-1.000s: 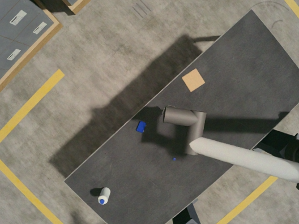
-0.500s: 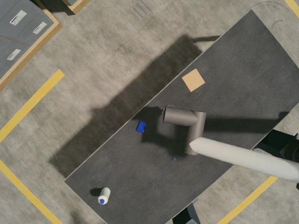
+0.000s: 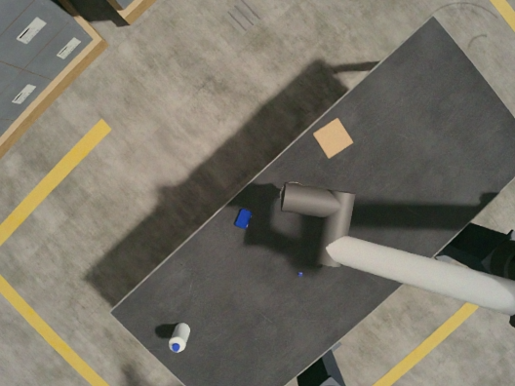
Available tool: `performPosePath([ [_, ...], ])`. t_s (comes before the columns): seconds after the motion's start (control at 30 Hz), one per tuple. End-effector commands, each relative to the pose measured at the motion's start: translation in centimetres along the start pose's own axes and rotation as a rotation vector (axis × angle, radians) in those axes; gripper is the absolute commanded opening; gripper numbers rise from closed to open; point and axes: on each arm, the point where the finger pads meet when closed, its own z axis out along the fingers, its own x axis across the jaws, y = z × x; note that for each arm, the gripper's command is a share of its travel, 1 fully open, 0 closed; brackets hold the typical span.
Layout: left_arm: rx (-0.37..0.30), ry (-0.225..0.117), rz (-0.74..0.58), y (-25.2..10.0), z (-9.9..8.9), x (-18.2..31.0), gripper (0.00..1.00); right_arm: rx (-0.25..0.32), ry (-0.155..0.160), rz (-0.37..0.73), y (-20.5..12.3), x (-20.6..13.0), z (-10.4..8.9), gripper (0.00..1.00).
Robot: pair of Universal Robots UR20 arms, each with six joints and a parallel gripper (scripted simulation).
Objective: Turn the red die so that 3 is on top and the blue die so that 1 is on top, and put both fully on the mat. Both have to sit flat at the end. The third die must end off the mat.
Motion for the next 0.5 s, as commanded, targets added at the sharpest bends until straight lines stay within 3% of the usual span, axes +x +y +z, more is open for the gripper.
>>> performPosePath([
  [0.0,-0.001,0.0,0.0,0.0,-0.1,0.0,1.0,-0.001,0.001,0.0,0.0,0.0,0.2,0.64],
  [0.47,-0.001,0.0,0.0,0.0,-0.1,0.0,1.0,-0.001,0.001,0.0,0.0,0.0,2.2,0.64],
])
